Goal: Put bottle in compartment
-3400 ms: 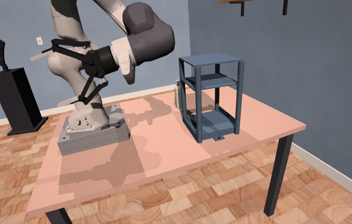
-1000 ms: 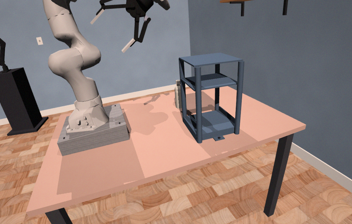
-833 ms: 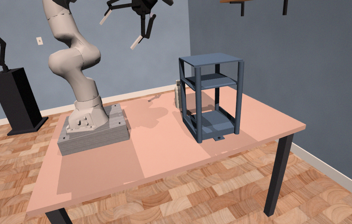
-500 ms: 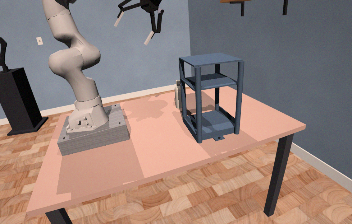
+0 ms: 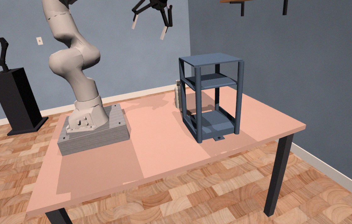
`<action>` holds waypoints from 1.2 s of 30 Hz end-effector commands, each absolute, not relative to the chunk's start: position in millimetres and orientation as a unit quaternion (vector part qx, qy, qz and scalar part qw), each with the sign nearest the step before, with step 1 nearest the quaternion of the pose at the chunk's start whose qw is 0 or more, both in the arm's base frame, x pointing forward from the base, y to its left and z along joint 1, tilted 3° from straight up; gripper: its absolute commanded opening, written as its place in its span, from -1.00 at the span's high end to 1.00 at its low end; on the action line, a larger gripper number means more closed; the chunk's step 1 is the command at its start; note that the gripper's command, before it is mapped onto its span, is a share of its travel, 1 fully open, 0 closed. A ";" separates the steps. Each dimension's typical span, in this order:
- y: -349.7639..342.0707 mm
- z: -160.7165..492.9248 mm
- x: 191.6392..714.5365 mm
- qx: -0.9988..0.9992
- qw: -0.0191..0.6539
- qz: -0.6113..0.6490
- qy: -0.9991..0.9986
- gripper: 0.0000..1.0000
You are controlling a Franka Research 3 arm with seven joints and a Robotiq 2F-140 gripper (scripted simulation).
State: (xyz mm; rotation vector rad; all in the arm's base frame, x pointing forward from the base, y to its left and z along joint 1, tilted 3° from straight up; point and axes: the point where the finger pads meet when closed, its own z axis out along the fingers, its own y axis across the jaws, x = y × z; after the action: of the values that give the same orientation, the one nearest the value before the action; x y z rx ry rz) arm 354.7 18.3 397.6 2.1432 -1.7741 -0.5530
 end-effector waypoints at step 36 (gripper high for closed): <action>204.5 381.9 514.1 0.737 0.007 -0.028 -0.675 -1.00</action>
State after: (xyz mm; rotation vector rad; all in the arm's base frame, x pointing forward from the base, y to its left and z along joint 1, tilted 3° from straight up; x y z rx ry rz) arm 505.0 202.3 380.4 2.3724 -2.0241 -0.1209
